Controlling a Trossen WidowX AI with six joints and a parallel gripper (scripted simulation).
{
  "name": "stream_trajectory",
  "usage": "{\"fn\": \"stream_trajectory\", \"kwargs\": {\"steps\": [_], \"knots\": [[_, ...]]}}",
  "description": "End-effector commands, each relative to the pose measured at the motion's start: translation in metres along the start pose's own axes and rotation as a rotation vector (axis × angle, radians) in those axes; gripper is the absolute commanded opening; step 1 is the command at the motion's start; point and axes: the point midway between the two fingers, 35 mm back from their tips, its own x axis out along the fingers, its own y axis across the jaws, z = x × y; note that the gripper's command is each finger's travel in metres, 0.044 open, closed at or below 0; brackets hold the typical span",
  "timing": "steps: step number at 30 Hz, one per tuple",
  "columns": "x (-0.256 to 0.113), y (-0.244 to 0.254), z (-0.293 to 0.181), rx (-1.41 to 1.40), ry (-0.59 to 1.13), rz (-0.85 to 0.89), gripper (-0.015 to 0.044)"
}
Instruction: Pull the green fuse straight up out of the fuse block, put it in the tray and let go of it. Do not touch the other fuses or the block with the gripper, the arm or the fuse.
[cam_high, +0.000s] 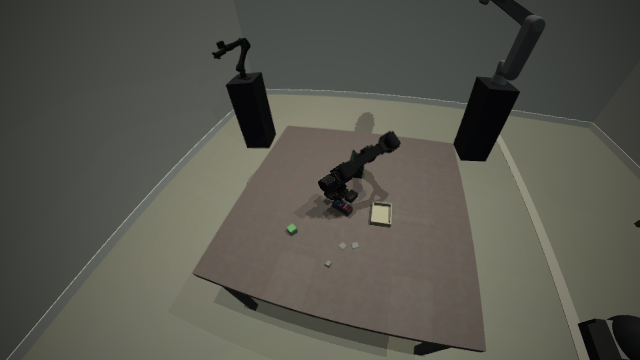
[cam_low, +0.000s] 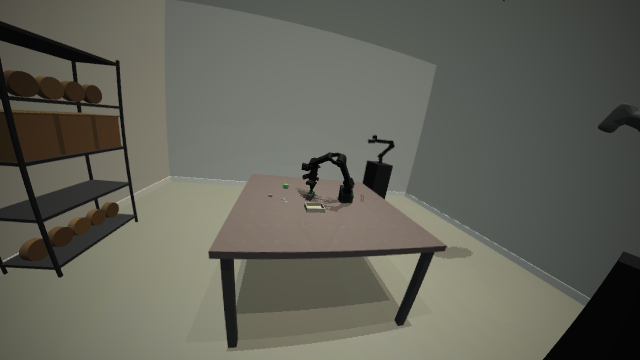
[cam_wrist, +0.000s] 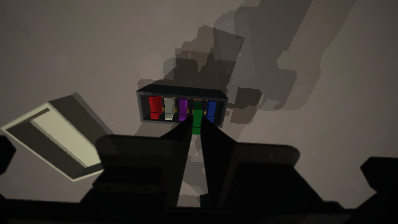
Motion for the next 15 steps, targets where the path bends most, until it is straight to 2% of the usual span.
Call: {"fn": "stream_trajectory", "kwargs": {"steps": [1, 15], "knots": [[-0.0028, -0.0007, 0.0003, -0.002, -0.002, -0.003, 0.0000], [-0.0097, -0.0007, 0.0000, -0.001, -0.002, -0.002, 0.0000]]}}
